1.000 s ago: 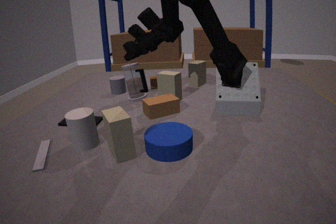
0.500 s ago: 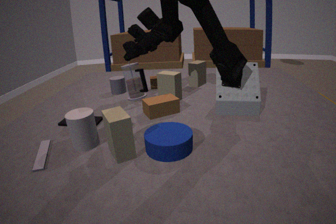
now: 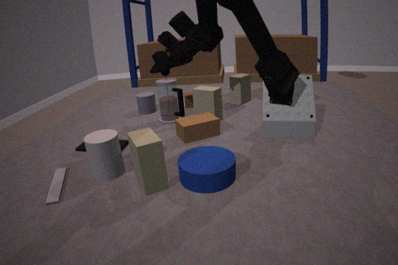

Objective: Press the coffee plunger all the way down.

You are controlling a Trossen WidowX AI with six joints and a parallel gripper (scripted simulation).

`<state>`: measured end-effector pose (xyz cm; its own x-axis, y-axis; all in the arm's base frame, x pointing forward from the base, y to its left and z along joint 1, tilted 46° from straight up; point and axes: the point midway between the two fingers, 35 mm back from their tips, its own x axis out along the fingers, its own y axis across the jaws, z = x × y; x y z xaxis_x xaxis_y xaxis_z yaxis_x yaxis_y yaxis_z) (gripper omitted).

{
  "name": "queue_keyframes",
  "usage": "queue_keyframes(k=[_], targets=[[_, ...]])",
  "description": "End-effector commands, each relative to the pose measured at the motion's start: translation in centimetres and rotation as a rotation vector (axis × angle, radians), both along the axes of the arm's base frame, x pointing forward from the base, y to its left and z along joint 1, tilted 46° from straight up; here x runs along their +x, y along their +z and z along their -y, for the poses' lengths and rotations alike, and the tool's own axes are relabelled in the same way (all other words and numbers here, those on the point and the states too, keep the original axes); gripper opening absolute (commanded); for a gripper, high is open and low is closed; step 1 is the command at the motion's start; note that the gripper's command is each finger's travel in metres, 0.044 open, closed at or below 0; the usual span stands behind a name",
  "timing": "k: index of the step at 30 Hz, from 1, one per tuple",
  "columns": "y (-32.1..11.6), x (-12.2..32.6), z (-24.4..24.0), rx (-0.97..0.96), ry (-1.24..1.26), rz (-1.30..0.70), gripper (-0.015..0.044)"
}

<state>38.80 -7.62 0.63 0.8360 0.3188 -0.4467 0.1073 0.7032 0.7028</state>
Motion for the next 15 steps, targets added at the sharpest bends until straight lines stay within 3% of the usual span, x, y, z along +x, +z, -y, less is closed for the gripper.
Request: queue_keyframes(k=[1,6,15], targets=[[-0.1,0.0,0.1,-0.004,-0.003,-0.002,0.0436],[0.4,-0.1,0.6,-0.005,-0.001,-0.005,0.0440],[6.2,-2.6,5.2,0.000,0.006,-0.011,0.0440]])
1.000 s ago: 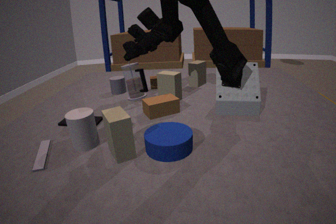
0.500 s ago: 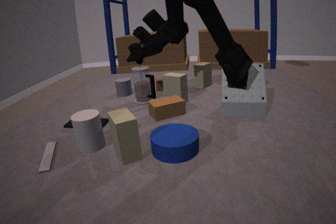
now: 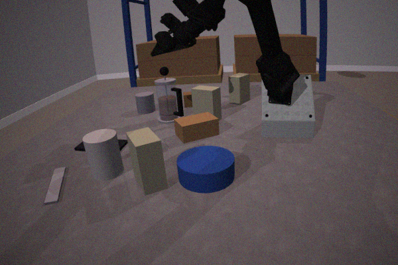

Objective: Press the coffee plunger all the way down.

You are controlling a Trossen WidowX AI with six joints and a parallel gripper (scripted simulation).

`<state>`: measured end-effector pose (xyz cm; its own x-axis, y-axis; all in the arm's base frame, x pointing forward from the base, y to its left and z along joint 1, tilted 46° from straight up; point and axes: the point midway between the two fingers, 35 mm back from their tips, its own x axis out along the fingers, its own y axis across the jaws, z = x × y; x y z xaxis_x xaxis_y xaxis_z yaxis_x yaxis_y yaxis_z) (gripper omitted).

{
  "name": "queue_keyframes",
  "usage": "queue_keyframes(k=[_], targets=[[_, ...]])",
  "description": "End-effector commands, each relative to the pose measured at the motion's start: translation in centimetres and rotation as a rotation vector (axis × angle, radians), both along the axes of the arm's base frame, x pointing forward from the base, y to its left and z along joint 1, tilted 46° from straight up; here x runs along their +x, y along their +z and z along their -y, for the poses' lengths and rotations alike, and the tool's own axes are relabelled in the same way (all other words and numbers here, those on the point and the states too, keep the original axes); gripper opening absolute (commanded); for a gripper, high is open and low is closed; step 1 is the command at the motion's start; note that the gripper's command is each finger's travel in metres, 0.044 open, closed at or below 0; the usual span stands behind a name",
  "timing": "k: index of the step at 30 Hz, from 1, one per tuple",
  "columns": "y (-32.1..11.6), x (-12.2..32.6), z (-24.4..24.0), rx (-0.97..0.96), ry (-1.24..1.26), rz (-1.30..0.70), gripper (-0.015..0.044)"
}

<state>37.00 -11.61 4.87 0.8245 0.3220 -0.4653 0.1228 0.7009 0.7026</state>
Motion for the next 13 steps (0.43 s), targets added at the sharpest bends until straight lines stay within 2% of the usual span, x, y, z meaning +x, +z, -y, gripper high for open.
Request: queue_keyframes(k=[1,13], targets=[[1.96,-0.77,1.19,-0.003,0.004,0.013,0.0440],[1.84,-0.78,1.16,-0.003,0.004,0.013,0.0440]])
